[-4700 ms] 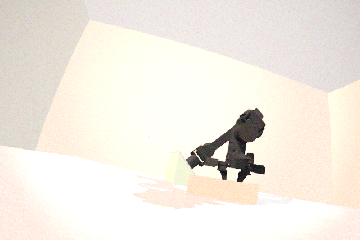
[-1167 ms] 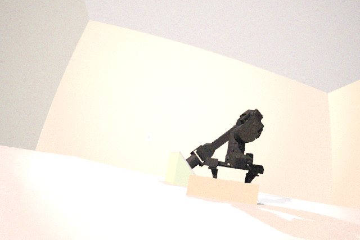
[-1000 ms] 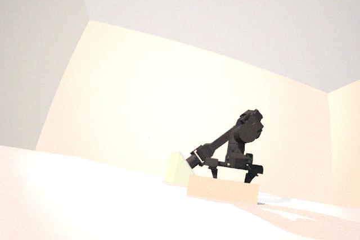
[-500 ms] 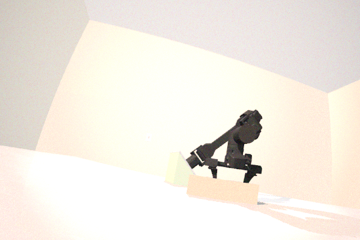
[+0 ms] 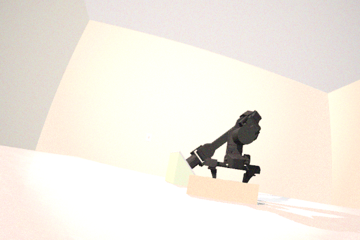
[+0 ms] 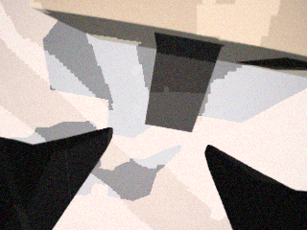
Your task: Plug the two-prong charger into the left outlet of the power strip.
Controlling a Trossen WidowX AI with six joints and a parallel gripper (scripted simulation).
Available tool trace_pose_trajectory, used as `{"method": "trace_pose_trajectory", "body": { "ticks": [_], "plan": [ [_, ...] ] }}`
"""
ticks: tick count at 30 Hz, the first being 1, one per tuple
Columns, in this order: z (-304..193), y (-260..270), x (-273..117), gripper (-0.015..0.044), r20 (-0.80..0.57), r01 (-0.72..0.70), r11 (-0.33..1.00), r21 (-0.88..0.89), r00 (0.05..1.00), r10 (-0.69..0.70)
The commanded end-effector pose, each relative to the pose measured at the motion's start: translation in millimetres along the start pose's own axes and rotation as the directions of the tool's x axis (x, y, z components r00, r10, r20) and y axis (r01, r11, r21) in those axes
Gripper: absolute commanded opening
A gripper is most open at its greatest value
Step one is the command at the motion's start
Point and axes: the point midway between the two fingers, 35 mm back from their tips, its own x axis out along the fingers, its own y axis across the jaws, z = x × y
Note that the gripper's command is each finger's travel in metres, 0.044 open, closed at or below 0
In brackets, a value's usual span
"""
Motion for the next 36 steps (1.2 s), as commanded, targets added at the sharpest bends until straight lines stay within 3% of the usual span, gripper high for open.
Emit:
{"method": "trace_pose_trajectory", "body": {
  "ticks": [1, 14, 19, 25, 36],
  "plan": [
    [-5, 1, 0, 0.0440, 0.000, -0.006, 1.000, 0.004, 1.000, 0.006],
    [-14, -1, 0, 0.0440, 0.008, 0.002, 1.000, 0.002, 1.000, -0.002],
    [-6, -3, -30, 0.0440, 0.257, 0.038, 0.998, 0.054, 0.965, -0.051],
    [0, -2, -75, 0.0440, 0.563, -0.014, 0.991, 0.132, 0.824, -0.063],
    [0, -2, -76, 0.0440, 0.572, -0.017, 0.991, 0.133, 0.818, -0.063]
  ]
}}
